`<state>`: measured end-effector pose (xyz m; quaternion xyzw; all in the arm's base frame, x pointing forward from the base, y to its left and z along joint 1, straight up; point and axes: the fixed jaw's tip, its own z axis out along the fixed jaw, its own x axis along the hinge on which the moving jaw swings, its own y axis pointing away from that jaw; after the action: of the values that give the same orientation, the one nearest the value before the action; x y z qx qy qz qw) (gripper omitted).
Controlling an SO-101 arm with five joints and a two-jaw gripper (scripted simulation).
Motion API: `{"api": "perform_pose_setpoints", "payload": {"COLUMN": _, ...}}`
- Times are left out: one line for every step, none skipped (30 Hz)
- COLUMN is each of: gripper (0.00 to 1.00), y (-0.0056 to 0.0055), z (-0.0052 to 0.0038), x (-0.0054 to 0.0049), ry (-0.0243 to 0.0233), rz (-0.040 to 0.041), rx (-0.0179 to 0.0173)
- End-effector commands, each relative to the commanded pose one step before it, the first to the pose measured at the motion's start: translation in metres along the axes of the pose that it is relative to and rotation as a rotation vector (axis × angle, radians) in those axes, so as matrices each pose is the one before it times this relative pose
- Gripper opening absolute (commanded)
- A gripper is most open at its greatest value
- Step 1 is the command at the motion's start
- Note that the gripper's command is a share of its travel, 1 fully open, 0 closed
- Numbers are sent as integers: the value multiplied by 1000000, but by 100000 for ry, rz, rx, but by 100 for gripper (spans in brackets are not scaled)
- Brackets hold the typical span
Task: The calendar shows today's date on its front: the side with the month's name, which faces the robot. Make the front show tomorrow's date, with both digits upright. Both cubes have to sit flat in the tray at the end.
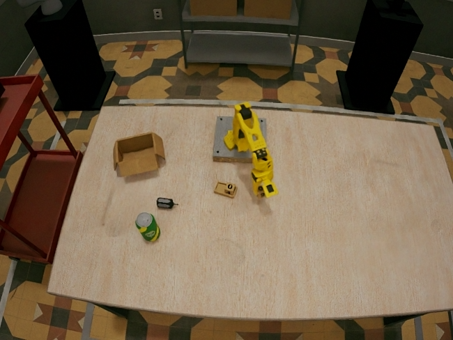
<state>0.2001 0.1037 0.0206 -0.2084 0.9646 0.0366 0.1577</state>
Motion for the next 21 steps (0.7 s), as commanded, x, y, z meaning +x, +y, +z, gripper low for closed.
{"api": "perform_pose_setpoints", "payload": {"gripper": 0, "y": 57, "z": -2190, "x": -2479, "ry": -6829, "rz": 973, "rx": -238}}
{"api": "perform_pose_setpoints", "payload": {"gripper": 0, "y": -12, "z": -5, "x": 42, "ry": -239, "rz": 6, "rx": -7}}
{"api": "perform_pose_setpoints", "payload": {"gripper": 0, "y": -6, "z": -5, "x": 17, "ry": -91, "rz": 3, "rx": 0}}
{"api": "perform_pose_setpoints", "payload": {"gripper": 0, "y": 0, "z": 0, "x": 0, "ry": -16, "rz": 0, "rx": 0}}
{"api": "perform_pose_setpoints", "payload": {"gripper": 0, "y": 0, "z": 0, "x": 0, "ry": 0, "rz": 0, "rx": 0}}
{"api": "perform_pose_setpoints", "payload": {"gripper": 0, "y": 0, "z": 0, "x": 0, "ry": 0, "rz": 0, "rx": 0}}
{"api": "perform_pose_setpoints", "payload": {"gripper": 0, "y": 1, "z": 3, "x": -4, "ry": -12, "rz": 1, "rx": -2}}
{"api": "perform_pose_setpoints", "payload": {"gripper": 0, "y": -6, "z": 42, "x": -23, "ry": -91, "rz": 0, "rx": 0}}
{"api": "perform_pose_setpoints", "payload": {"gripper": 0, "y": -5, "z": 103, "x": -58, "ry": -232, "rz": 6, "rx": -7}}
{"api": "perform_pose_setpoints", "payload": {"gripper": 0, "y": -17, "z": 183, "x": -104, "ry": -415, "rz": 6, "rx": -8}}
{"api": "perform_pose_setpoints", "payload": {"gripper": 0, "y": -17, "z": 280, "x": -148, "ry": -638, "rz": 13, "rx": -12}}
{"api": "perform_pose_setpoints", "payload": {"gripper": 0, "y": -34, "z": 361, "x": -204, "ry": -880, "rz": 16, "rx": -17}}
{"api": "perform_pose_setpoints", "payload": {"gripper": 0, "y": -40, "z": 449, "x": -251, "ry": -1125, "rz": 19, "rx": -24}}
{"api": "perform_pose_setpoints", "payload": {"gripper": 0, "y": -51, "z": 514, "x": -285, "ry": -1376, "rz": 25, "rx": -28}}
{"api": "perform_pose_setpoints", "payload": {"gripper": 0, "y": -57, "z": 557, "x": -311, "ry": -1611, "rz": 29, "rx": -32}}
{"api": "perform_pose_setpoints", "payload": {"gripper": 0, "y": -69, "z": 563, "x": -320, "ry": -1831, "rz": 32, "rx": -33}}
{"api": "perform_pose_setpoints", "payload": {"gripper": 0, "y": -75, "z": 545, "x": -318, "ry": -2026, "rz": 35, "rx": -41}}
{"api": "perform_pose_setpoints", "payload": {"gripper": 0, "y": -81, "z": 491, "x": -309, "ry": -2183, "rz": 38, "rx": -41}}
{"api": "perform_pose_setpoints", "payload": {"gripper": 0, "y": -93, "z": 411, "x": -281, "ry": -2312, "rz": 38, "rx": -42}}
{"api": "perform_pose_setpoints", "payload": {"gripper": 0, "y": -93, "z": 303, "x": -248, "ry": -2394, "rz": 42, "rx": -45}}
{"api": "perform_pose_setpoints", "payload": {"gripper": 0, "y": -94, "z": 182, "x": -216, "ry": -2438, "rz": 38, "rx": -43}}
